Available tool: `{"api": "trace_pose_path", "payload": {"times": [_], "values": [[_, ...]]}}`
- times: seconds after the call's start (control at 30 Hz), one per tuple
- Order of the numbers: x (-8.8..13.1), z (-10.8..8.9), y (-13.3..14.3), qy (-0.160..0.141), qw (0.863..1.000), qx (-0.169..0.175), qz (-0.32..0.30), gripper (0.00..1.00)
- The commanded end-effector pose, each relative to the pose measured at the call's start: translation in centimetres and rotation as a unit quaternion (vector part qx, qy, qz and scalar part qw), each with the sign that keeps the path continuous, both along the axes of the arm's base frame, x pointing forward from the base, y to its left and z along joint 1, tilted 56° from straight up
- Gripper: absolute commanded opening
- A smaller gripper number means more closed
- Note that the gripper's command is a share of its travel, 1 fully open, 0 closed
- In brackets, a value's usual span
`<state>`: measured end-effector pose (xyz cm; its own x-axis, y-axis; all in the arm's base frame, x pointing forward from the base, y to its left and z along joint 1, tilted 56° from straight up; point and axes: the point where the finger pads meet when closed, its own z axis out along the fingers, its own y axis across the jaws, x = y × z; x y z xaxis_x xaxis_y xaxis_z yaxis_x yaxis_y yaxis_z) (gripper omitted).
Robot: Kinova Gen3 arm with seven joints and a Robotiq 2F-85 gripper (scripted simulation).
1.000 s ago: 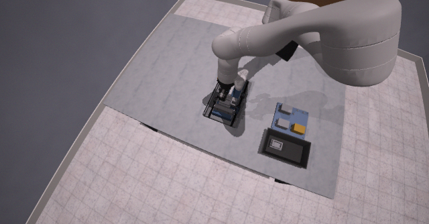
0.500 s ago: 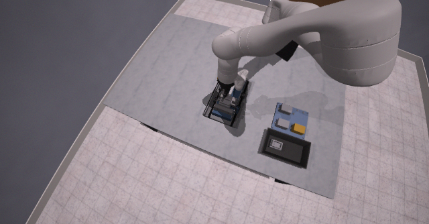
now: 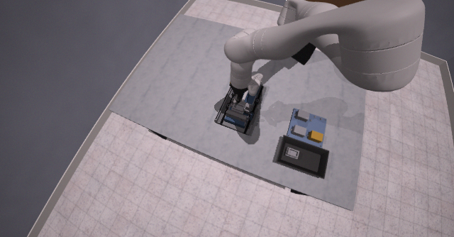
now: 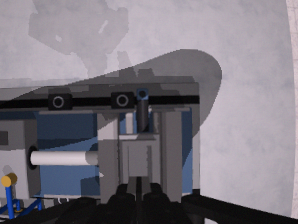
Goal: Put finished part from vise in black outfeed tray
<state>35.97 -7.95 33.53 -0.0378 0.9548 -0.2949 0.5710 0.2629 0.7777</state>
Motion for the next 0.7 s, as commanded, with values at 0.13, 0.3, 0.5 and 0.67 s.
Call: {"api": "trace_pose_path", "payload": {"times": [0.13, 0.3, 0.5, 0.67], "values": [[-0.01, 0.02, 0.0, 0.0, 1.0, 0.0, 0.0, 0.0], [-0.01, 0.02, 0.0, 0.0, 1.0, 0.0, 0.0, 0.67], [-0.01, 0.02, 0.0, 0.0, 1.0, 0.0, 0.0, 0.67], [-0.01, 0.02, 0.0, 0.0, 1.0, 0.0, 0.0, 0.67]]}}
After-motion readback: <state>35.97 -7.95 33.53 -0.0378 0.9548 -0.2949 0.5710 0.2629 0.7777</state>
